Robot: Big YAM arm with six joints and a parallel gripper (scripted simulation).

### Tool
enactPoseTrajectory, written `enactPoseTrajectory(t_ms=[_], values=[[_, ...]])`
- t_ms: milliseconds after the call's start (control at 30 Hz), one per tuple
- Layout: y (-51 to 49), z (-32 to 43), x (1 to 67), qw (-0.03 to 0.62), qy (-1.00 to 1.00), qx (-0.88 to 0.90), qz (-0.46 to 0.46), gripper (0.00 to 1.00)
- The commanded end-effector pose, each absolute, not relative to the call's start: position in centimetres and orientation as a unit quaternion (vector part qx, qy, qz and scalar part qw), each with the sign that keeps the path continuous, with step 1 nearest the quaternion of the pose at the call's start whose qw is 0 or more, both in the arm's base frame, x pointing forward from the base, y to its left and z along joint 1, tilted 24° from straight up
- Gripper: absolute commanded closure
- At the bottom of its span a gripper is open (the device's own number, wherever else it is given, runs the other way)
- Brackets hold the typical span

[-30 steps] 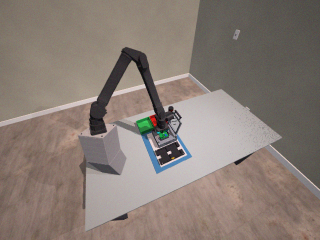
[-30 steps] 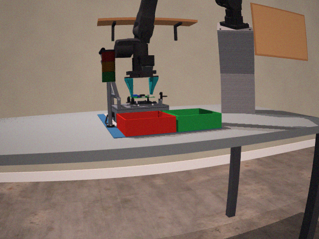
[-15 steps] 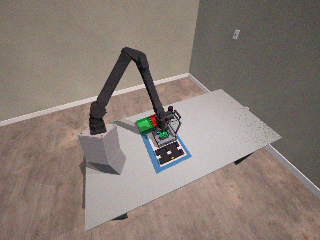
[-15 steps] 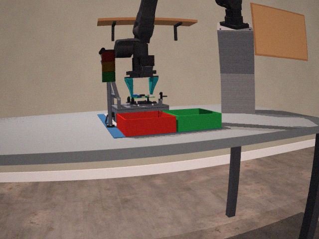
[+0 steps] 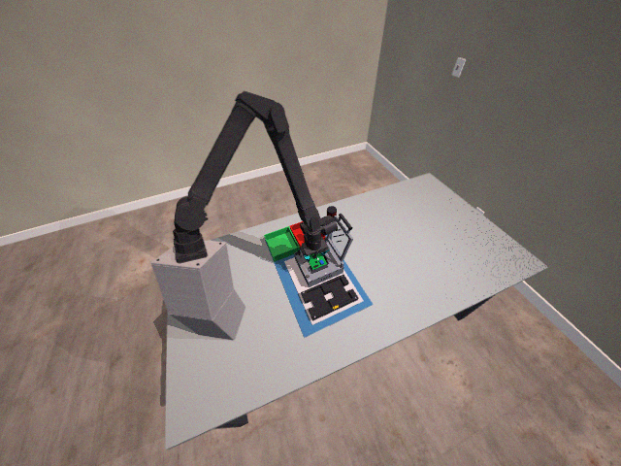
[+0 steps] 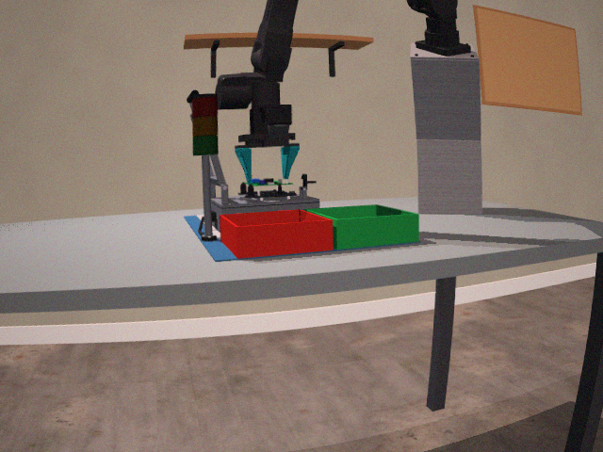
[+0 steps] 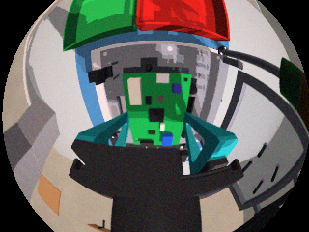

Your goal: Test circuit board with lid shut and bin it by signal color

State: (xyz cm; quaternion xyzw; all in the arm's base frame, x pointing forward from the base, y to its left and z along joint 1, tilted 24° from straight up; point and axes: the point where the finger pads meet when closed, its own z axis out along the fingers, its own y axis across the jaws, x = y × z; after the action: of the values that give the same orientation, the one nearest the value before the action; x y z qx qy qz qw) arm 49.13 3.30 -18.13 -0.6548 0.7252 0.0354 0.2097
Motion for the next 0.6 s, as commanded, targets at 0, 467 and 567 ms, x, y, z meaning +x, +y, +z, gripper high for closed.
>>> enactPoseTrajectory(t_ms=[0, 467, 567], values=[[3.62, -18.63, 49.46, 0.212, 0.725, -0.655, 0.033, 0.28], [3.75, -18.84, 49.34, 0.211, 0.725, -0.655, 0.034, 0.28], [3.72, -18.85, 49.34, 0.211, 0.725, -0.655, 0.034, 0.28]])
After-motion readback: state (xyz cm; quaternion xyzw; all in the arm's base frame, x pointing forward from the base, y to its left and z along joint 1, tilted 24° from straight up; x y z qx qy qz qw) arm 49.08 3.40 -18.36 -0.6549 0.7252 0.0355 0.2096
